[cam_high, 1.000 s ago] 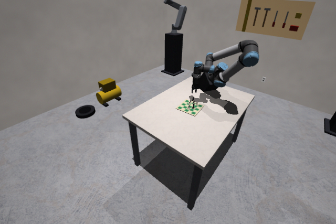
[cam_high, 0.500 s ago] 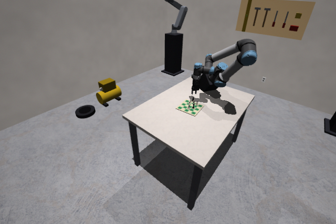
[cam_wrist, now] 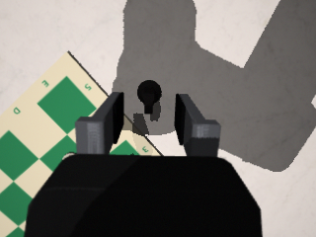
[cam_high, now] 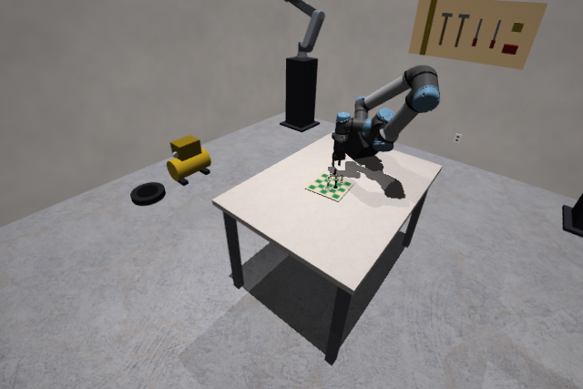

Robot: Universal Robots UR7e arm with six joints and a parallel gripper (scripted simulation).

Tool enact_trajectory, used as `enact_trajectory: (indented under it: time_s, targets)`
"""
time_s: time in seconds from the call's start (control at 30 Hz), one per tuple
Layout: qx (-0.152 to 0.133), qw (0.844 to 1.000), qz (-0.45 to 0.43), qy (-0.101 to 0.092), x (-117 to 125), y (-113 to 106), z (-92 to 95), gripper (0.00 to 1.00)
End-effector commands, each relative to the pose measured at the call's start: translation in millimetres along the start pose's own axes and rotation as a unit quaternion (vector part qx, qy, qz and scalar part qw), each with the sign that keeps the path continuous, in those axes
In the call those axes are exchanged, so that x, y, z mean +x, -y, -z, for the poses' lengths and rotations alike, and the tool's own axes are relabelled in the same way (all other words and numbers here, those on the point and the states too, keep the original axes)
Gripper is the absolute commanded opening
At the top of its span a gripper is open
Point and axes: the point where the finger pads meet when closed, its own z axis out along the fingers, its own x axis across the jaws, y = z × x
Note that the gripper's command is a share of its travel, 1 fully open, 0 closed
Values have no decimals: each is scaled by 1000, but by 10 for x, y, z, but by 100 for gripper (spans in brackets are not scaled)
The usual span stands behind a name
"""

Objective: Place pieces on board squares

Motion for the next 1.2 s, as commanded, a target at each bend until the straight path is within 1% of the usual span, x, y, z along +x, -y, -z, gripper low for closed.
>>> enact_trajectory:
  time_s: [0.0,0.3,1.17]
  targets:
    - [0,1000,0,1,-7,2,-56,73]
    - [0,1000,0,1,-8,1,-122,73]
    - [0,1000,0,1,-8,1,-134,73]
